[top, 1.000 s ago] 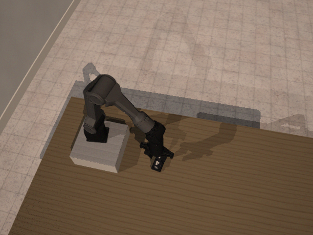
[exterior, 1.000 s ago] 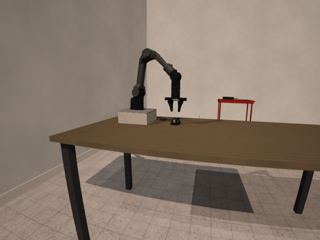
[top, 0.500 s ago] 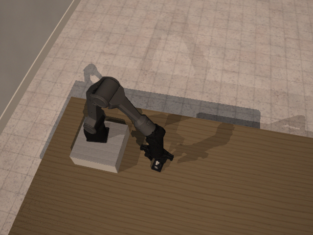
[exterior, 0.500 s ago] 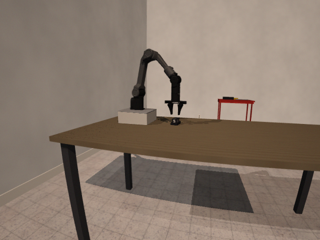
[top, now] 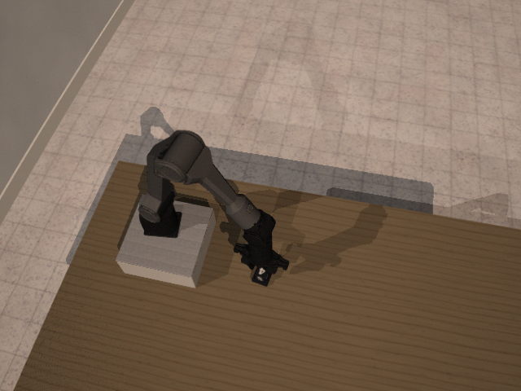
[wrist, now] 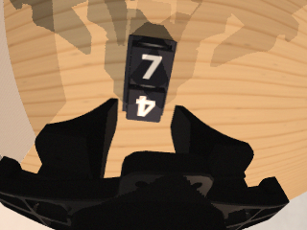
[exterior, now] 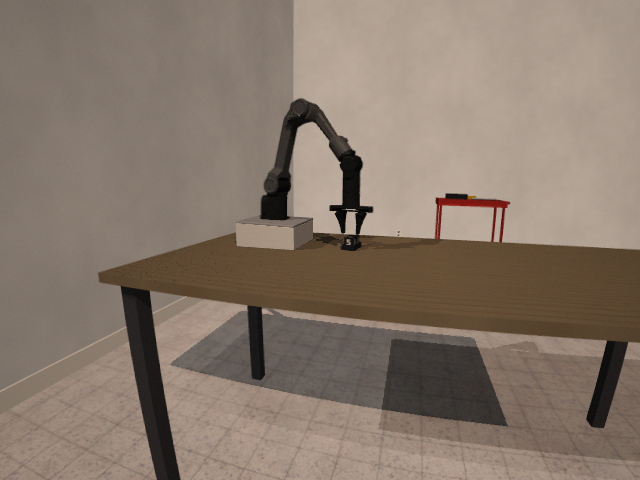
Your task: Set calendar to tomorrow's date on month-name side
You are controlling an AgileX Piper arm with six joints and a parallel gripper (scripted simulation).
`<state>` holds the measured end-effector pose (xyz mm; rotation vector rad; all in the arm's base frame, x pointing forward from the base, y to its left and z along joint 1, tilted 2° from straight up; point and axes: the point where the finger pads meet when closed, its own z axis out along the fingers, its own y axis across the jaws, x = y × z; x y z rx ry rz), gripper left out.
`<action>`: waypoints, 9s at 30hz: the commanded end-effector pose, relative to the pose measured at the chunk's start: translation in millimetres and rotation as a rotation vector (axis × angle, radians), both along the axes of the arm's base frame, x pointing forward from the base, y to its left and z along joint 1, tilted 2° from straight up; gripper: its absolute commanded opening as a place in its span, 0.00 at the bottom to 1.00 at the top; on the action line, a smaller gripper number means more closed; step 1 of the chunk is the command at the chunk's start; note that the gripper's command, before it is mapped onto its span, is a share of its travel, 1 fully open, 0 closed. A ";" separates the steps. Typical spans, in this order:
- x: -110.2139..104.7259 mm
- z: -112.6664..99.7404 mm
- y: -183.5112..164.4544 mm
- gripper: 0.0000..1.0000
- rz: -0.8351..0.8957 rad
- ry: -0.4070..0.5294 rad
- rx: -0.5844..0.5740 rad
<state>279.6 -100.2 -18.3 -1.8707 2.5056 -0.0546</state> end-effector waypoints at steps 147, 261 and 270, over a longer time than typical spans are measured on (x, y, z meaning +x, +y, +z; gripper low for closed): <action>-0.1 -33.0 -1.2 0.64 0.000 0.002 0.000; 32.1 51.7 122.9 0.38 0.000 0.004 0.000; 32.9 31.6 122.5 0.38 0.000 0.004 0.000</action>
